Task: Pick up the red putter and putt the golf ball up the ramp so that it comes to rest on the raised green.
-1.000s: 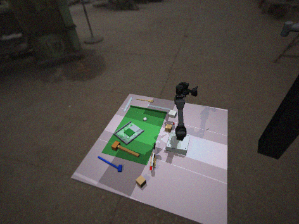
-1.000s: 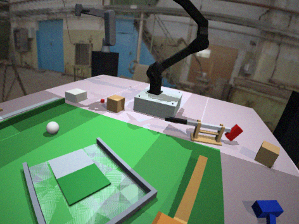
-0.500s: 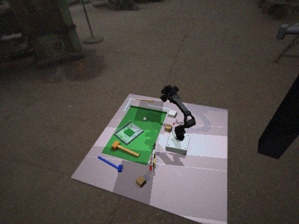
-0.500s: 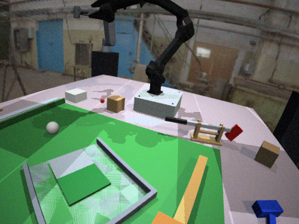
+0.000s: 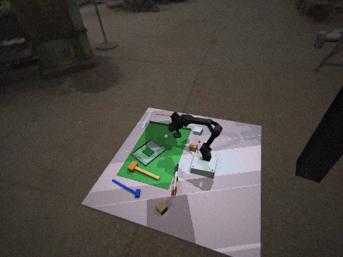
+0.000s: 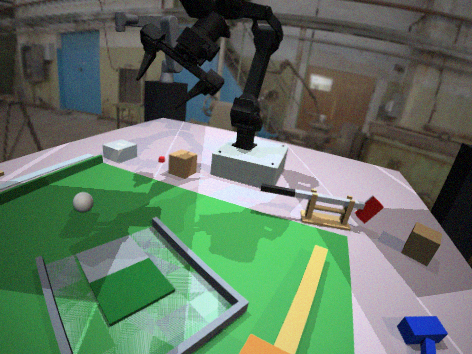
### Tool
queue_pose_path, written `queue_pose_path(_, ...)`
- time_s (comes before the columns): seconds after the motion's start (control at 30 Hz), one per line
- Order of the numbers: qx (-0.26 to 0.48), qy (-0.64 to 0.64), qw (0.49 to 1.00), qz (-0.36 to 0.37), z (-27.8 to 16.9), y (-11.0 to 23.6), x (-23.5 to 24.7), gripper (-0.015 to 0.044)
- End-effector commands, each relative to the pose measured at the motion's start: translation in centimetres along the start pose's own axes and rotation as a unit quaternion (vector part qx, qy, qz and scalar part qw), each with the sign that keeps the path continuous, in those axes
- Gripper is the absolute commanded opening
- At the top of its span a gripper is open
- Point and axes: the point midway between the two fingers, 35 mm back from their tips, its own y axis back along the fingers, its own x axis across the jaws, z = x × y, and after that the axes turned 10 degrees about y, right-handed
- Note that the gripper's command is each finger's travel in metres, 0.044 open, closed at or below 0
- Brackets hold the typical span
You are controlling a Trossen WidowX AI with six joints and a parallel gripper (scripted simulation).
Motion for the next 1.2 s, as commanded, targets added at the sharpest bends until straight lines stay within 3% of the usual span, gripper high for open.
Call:
queue_pose_path(0.0, -0.035, 0.09, 0.992, 0.078, 2.7, -1.4, 4.8, 0.044)
queue_pose_path(0.23, -0.11, 0.28, 0.926, 0.227, 6.8, -1.9, 16.0, 0.044)
queue_pose_path(0.5, -0.183, 0.477, 0.775, 0.372, 6.5, 0.3, 28.0, 0.044)
queue_pose_path(1.17, -0.184, 0.482, 0.77, 0.376, 5.4, -3.0, 31.1, 0.044)
